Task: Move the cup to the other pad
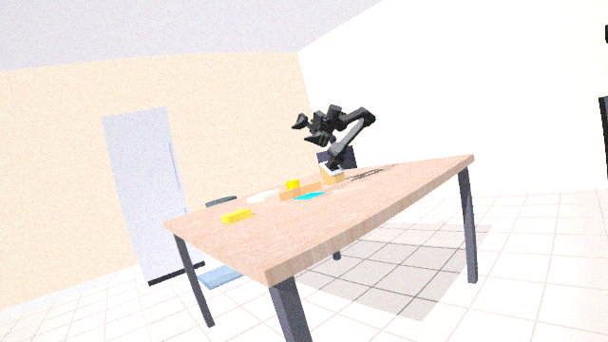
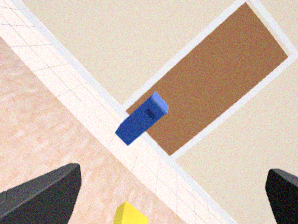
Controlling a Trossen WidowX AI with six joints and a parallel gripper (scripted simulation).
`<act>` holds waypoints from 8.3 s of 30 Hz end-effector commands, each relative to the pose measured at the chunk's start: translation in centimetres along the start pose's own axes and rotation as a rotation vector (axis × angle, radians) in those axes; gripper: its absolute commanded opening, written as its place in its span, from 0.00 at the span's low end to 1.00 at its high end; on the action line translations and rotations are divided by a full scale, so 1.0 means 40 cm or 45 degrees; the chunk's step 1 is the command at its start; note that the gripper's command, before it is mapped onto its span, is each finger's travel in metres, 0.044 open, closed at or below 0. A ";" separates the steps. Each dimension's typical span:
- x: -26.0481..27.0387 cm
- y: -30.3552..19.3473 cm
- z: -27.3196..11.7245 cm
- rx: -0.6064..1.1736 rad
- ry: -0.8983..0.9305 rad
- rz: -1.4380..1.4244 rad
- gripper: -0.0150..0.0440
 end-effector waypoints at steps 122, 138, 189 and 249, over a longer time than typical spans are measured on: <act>-0.351 -0.675 -0.115 1.365 1.403 -0.245 0.25; -0.399 -0.615 -0.125 1.366 1.399 -0.225 0.25; -0.240 -0.478 -0.063 1.361 1.403 -0.235 0.25; -0.037 -0.387 -0.003 1.356 1.406 -0.232 0.25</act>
Point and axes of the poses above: the point midway between the two fingers, 35 mm back from their tips, its own z axis out along the fingers, its own x axis across the jaws, y = z × x, the point moved 7 cm from there along -z, back along the fingers, and after that the axes turned 6 degrees about z, right-handed, at the moved point
